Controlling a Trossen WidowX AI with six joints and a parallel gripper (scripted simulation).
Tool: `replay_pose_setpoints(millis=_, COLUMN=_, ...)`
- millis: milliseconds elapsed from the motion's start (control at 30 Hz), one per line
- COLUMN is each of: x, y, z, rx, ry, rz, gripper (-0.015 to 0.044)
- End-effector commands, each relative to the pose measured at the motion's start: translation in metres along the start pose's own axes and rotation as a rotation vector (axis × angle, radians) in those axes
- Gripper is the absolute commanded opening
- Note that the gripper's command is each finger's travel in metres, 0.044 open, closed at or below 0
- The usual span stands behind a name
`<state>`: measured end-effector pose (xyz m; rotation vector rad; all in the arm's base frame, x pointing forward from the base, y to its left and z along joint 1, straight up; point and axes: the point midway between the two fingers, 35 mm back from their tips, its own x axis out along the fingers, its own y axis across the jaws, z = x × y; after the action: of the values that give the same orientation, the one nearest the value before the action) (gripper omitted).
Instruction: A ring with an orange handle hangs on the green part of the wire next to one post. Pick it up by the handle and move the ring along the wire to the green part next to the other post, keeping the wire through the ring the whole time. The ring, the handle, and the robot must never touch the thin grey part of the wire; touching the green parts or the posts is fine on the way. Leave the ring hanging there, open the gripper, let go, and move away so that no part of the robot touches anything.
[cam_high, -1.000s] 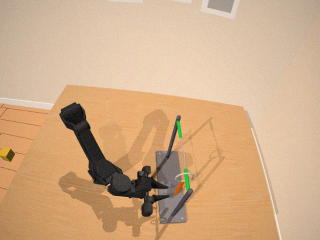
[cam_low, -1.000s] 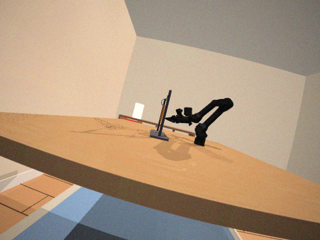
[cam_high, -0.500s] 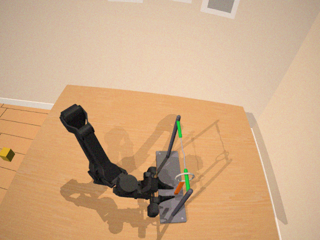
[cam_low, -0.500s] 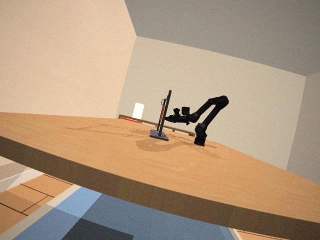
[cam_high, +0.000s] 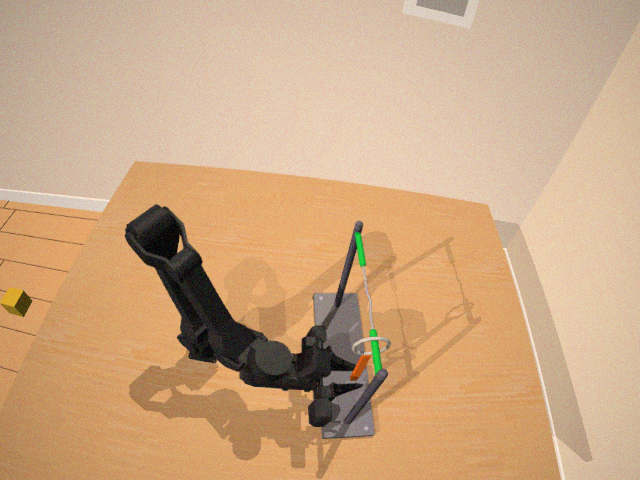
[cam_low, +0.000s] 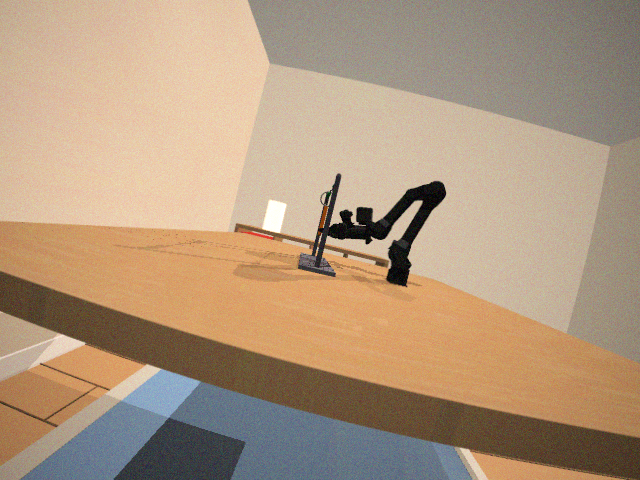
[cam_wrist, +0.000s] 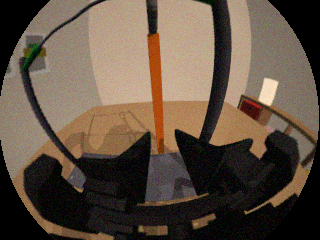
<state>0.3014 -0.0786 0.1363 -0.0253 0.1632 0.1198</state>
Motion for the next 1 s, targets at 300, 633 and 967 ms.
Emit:
replay_pose_setpoints(millis=300, x=0.021, y=0.001, z=-0.002, rx=0.006, ry=-0.003, rz=-0.003, gripper=0.016)
replay_pose_setpoints(millis=633, x=0.028, y=0.003, z=-0.003, rx=0.006, ry=-0.004, rz=-0.003, gripper=0.016)
replay_pose_setpoints(millis=967, x=0.028, y=0.003, z=-0.003, rx=0.006, ry=-0.004, rz=-0.003, gripper=0.016)
